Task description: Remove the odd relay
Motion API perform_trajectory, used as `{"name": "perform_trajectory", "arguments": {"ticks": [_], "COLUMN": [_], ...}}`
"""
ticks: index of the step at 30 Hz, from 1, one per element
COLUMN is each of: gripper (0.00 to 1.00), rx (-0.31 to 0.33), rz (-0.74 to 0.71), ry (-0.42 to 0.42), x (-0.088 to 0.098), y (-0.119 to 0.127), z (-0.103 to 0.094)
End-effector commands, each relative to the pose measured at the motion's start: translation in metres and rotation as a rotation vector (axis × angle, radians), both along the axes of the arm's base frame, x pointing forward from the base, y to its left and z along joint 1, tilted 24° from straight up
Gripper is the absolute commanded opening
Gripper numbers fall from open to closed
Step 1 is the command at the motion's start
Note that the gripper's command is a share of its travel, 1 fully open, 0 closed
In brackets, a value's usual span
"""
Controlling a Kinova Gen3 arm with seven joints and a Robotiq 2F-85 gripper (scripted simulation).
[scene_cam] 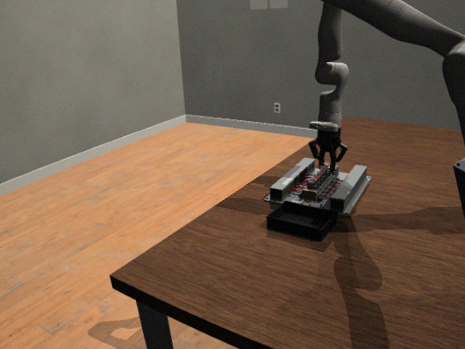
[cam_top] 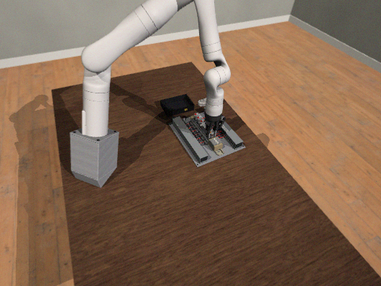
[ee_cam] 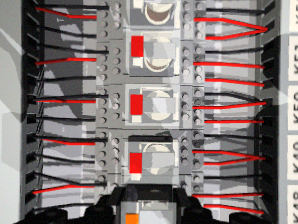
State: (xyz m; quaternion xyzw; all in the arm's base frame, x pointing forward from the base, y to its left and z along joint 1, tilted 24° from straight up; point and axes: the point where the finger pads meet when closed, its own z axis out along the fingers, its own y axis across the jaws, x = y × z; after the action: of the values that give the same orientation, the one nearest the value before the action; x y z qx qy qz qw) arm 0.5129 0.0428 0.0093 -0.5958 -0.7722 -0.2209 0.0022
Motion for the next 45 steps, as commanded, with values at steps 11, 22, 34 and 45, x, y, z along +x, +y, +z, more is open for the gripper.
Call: {"name": "perform_trajectory", "arguments": {"ticks": [11, 22, 34, 45], "gripper": [0.0, 0.0, 0.0, 0.0], "rx": [0.005, 0.012, 0.018, 0.02], "rz": [-0.006, -0.012, -0.017, -0.02], "ry": [-0.02, -0.042, -0.058, -0.067], "x": [0.0, -0.0006, -0.0008, -0.0013], "y": [-0.0006, -0.0008, -0.0008, -0.001], "z": [0.0008, 0.0007, 0.0005, 0.0005]}}
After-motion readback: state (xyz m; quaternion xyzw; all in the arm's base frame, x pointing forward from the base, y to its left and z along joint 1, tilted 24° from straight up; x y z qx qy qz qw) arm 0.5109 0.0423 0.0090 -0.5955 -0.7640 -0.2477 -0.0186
